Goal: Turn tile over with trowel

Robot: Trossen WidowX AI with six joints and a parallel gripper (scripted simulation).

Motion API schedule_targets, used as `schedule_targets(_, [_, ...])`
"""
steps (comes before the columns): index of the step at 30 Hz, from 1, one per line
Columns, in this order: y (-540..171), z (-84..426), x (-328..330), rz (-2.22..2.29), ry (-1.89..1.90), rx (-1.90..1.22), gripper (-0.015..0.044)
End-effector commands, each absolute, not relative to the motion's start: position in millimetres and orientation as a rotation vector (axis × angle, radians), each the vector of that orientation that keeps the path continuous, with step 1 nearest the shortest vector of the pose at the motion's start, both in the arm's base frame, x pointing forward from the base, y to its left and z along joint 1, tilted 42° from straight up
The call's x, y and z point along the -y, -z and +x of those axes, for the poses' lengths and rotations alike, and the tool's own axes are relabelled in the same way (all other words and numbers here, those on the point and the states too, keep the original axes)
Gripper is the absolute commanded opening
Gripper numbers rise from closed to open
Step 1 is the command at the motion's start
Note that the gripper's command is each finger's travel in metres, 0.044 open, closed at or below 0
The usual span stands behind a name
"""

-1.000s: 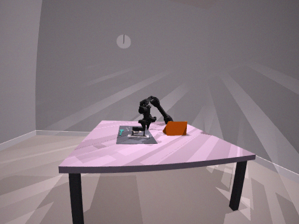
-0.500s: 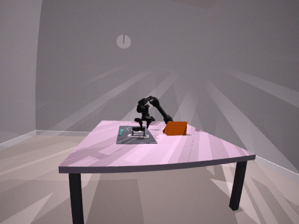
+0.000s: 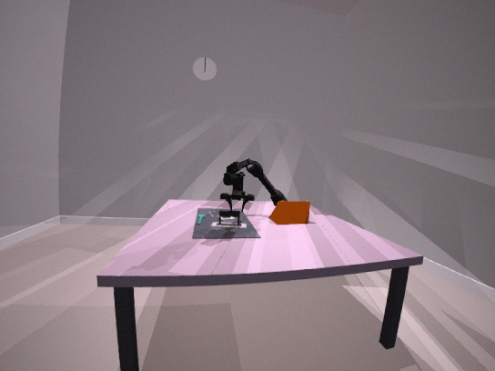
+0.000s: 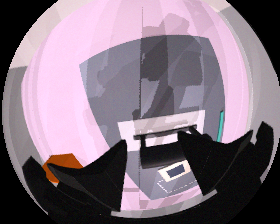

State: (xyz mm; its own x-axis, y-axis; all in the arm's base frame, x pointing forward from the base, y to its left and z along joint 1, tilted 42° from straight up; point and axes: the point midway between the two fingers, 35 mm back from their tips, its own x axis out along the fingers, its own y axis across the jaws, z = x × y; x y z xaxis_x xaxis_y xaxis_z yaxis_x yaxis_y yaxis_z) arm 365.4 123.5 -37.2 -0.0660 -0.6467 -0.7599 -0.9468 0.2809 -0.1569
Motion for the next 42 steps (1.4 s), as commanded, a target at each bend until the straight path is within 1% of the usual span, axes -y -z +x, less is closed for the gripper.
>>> schedule_targets(1, [32,369,-120,-1.352,-0.367,-1.791,0.027])
schedule_targets(21, [12,381,-104,-0.855,0.245,-1.689,0.027])
schedule_targets(42, [-10,391,-87,-0.316,0.797,-1.44,0.027])
